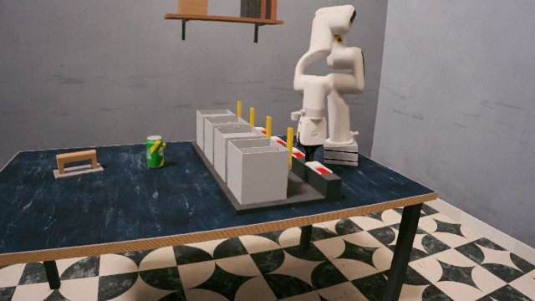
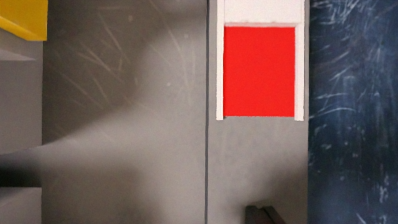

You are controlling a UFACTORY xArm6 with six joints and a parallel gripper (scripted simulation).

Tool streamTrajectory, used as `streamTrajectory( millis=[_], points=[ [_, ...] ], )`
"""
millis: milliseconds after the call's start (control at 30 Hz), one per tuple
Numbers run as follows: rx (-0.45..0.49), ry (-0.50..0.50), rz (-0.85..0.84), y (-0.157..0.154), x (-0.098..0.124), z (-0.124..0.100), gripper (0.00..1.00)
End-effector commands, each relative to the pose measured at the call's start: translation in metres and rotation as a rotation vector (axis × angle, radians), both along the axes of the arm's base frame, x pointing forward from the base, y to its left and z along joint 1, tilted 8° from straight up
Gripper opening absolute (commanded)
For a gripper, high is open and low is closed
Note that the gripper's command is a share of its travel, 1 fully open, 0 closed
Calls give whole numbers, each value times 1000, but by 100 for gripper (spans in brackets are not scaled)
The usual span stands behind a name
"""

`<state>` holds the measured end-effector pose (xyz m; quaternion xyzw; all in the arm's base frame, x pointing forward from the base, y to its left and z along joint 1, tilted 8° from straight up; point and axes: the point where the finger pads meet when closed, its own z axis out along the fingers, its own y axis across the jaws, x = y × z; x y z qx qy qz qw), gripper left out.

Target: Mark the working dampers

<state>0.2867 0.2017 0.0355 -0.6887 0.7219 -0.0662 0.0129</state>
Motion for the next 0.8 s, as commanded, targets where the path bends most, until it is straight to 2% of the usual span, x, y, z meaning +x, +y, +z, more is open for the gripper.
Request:
streamTrajectory(
  millis=[0,767],
  points=[
    [2,-3,0,1,1,1,0],
    [2,-3,0,8,1,0,0]
  ],
)
